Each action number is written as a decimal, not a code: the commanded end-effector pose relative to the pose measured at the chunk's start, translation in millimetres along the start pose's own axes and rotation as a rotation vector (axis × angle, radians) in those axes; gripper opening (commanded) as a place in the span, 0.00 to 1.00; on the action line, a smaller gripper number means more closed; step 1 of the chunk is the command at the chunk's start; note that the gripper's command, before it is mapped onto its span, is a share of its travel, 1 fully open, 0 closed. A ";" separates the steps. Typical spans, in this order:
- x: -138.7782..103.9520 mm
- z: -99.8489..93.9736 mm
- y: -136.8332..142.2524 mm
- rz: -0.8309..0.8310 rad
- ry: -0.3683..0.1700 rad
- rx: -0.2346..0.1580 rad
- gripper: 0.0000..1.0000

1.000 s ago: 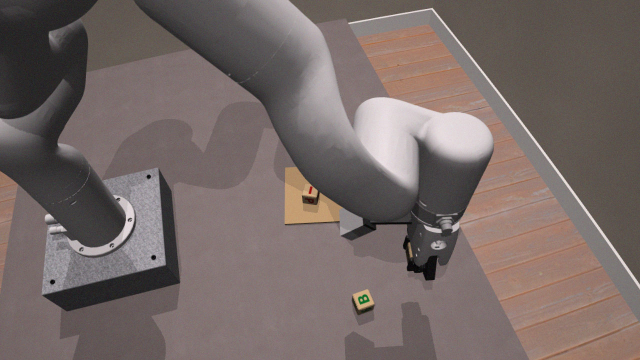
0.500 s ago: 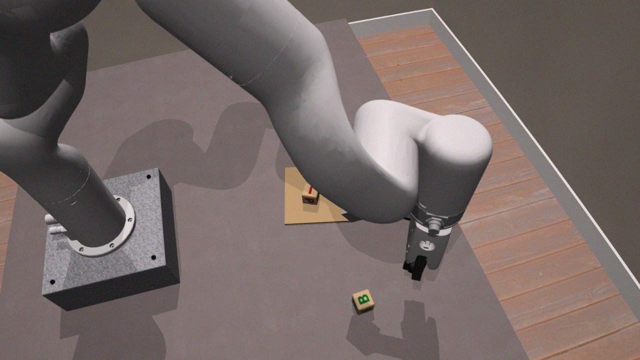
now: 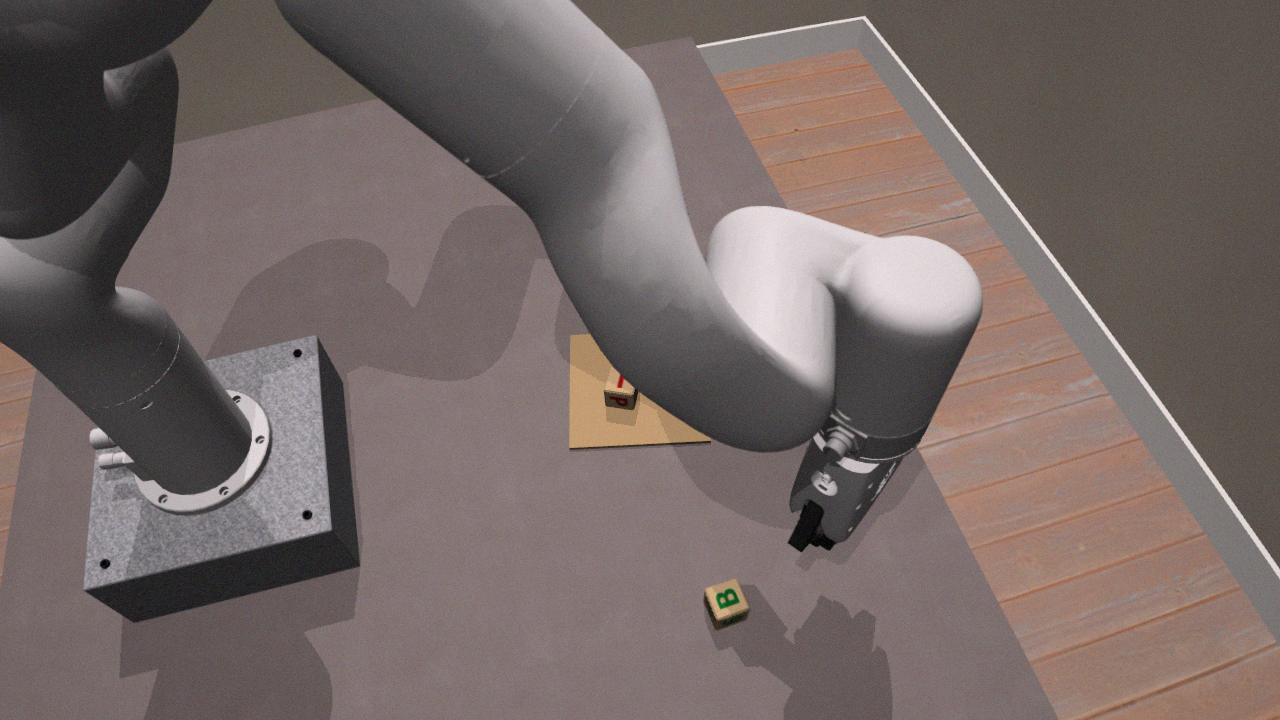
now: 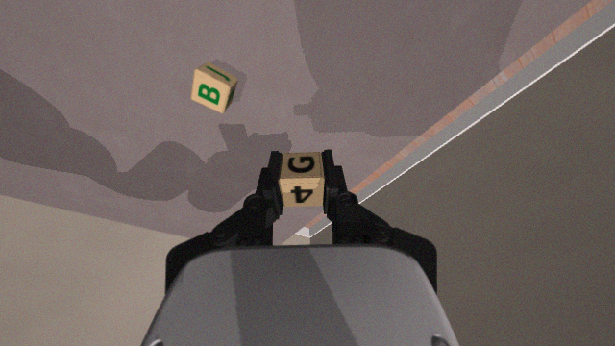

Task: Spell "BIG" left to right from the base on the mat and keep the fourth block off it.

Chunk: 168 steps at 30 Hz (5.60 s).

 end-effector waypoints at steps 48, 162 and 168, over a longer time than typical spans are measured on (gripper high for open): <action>-0.8 16.2 0.3 1.462 -0.003 -0.004 0.27; 44.2 58.2 -15.7 2.306 0.025 -1.334 0.27; 44.1 69.4 -16.1 2.307 0.024 -1.335 0.27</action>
Point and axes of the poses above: the point where the finger pads meet when closed, its own z axis out along the fingers, its own y axis across the jaws, x = y × z, the point moved 5 cm from there along -z, back along the fingers, and after that the axes turned 14 degrees about -z, right-handed, at the moved point
